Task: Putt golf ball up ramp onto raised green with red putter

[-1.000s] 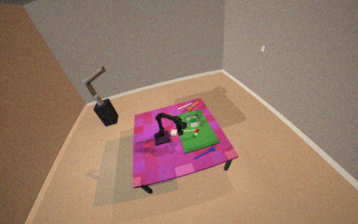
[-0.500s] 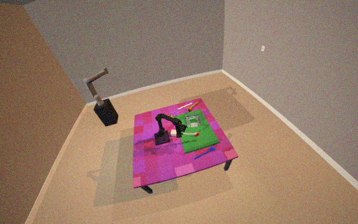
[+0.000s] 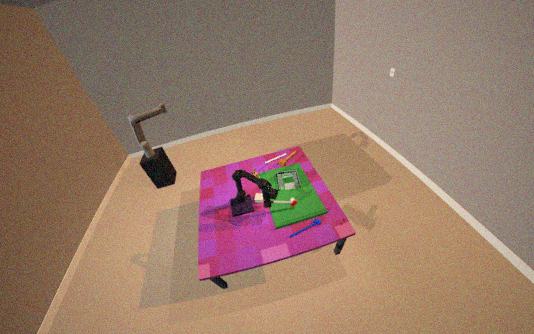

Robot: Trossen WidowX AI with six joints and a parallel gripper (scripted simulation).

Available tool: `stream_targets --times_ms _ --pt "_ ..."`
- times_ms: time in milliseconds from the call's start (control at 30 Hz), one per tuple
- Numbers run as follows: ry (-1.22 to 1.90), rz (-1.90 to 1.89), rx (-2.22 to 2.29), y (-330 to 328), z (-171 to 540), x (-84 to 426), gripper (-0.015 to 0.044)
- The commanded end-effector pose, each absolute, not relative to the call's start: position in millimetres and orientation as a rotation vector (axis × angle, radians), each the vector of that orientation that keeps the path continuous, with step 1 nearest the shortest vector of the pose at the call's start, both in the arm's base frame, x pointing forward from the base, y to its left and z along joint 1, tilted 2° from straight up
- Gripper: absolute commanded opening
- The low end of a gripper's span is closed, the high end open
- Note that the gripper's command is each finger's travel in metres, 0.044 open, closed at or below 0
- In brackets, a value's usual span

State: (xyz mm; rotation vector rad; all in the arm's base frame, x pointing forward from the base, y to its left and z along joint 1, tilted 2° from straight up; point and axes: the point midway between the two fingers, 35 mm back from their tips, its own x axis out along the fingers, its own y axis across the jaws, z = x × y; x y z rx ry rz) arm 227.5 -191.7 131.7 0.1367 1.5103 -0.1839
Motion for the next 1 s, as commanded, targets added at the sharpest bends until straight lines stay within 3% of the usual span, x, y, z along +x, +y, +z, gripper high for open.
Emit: stream_targets --times_ms 0,967 --pt "1.508 -0.189 0.139 -192.7 125.7 228.5 0.0000" --pt "1.510 -0.188 0.138 -208.5 107.6 225.7 0.0000"
